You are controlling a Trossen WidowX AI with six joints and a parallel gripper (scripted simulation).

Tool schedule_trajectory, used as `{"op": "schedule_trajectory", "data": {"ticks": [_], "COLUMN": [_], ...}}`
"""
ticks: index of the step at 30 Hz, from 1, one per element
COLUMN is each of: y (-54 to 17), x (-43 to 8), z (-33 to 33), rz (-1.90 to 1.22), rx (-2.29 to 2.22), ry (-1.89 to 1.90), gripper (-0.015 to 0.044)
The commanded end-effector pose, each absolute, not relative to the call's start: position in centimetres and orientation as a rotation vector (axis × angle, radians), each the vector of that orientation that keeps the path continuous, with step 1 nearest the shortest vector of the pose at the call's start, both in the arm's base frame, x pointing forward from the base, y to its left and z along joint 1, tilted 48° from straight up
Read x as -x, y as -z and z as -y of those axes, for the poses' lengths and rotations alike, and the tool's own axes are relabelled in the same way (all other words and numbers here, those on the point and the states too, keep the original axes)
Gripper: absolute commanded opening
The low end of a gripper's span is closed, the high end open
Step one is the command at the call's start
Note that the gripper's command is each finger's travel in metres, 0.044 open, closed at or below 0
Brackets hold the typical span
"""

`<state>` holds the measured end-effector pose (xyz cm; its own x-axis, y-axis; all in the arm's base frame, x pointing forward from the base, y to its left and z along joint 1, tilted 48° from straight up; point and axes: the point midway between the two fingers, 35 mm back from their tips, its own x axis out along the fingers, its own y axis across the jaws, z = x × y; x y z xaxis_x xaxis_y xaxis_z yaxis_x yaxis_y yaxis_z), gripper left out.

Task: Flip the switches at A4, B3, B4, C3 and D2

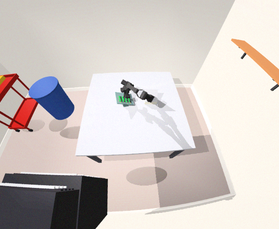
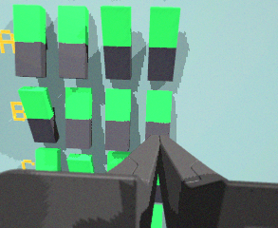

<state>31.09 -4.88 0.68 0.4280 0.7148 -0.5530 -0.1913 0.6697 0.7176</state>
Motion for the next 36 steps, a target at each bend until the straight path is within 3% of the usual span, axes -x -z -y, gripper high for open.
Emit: {"op": "schedule_trajectory", "data": {"ticks": [1,36], "y": [-0.66,-0.48], "x": [-31.11,-31.25], "z": [4.78,4.54], "rz": [-0.972,-0.972], "rx": [-0.626,-0.626], "ry": [-0.615,-0.615], "gripper": [0.0,0.0]}}
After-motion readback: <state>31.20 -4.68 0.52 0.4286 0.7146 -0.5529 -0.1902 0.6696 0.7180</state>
